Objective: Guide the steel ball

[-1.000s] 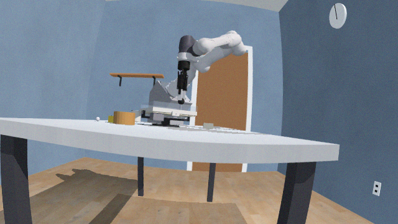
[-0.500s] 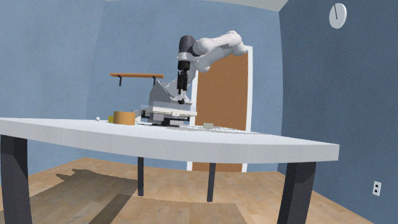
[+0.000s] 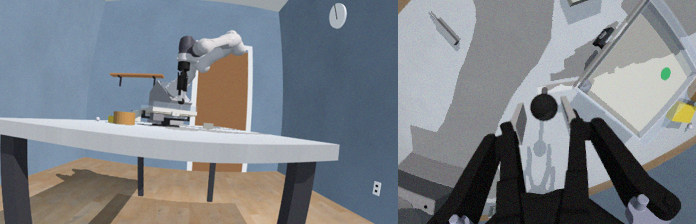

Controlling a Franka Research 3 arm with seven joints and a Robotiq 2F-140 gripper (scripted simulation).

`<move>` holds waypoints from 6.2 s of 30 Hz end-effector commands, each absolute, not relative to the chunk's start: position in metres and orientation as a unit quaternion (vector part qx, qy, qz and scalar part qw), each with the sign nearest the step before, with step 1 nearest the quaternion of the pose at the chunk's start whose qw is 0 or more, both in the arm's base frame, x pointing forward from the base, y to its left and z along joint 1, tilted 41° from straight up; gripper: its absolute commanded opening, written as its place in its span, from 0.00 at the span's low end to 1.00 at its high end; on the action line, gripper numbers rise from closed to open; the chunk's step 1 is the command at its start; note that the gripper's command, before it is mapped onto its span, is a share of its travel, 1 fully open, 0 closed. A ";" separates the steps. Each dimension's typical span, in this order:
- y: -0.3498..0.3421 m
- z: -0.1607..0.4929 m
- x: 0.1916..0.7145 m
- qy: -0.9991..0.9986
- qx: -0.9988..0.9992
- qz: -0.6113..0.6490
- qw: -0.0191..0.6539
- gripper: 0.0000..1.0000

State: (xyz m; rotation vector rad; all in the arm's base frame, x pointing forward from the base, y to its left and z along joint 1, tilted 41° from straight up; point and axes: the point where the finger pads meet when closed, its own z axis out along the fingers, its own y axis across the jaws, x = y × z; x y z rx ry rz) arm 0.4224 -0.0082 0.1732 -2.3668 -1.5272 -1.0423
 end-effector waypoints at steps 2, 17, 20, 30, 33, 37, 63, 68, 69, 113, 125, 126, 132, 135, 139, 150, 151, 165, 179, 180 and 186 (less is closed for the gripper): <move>-0.007 0.172 0.426 -0.510 -0.784 -0.347 0.066 0.36; -0.001 0.162 0.433 -0.510 -0.784 -0.347 0.066 0.36; 0.001 0.160 0.434 -0.510 -0.784 -0.347 0.066 0.36; 0.005 0.154 0.439 -0.510 -0.784 -0.347 0.066 0.36; 0.005 0.153 0.439 -0.510 -0.784 -0.347 0.066 0.36; 0.006 0.152 0.440 -0.510 -0.784 -0.347 0.066 0.36; 0.006 0.151 0.440 -0.510 -0.784 -0.347 0.066 0.36; 0.006 0.151 0.440 -0.510 -0.784 -0.347 0.066 0.36; 0.006 0.151 0.440 -0.510 -0.784 -0.347 0.066 0.36; 0.006 0.151 0.440 -0.510 -0.784 -0.347 0.066 0.00; 0.002 0.157 0.439 -0.510 -0.784 -0.347 0.066 0.00; 0.001 0.158 0.439 -0.510 -0.784 -0.347 0.066 0.00; 0.000 0.159 0.439 -0.510 -0.784 -0.347 0.066 0.00; 0.000 0.159 0.439 -0.510 -0.784 -0.347 0.066 0.00; -0.001 0.159 0.439 -0.510 -0.784 -0.347 0.066 0.00; -0.001 0.158 0.439 -0.510 -0.784 -0.347 0.066 0.00; -0.001 0.158 0.439 -0.510 -0.784 -0.347 0.066 0.00; -0.002 0.159 0.439 -0.510 -0.784 -0.347 0.066 0.00; -0.002 0.160 0.439 -0.510 -0.784 -0.347 0.066 0.00; -0.002 0.160 0.439 -0.510 -0.784 -0.347 0.066 0.00; -0.002 0.160 0.439 -0.510 -0.784 -0.347 0.066 0.00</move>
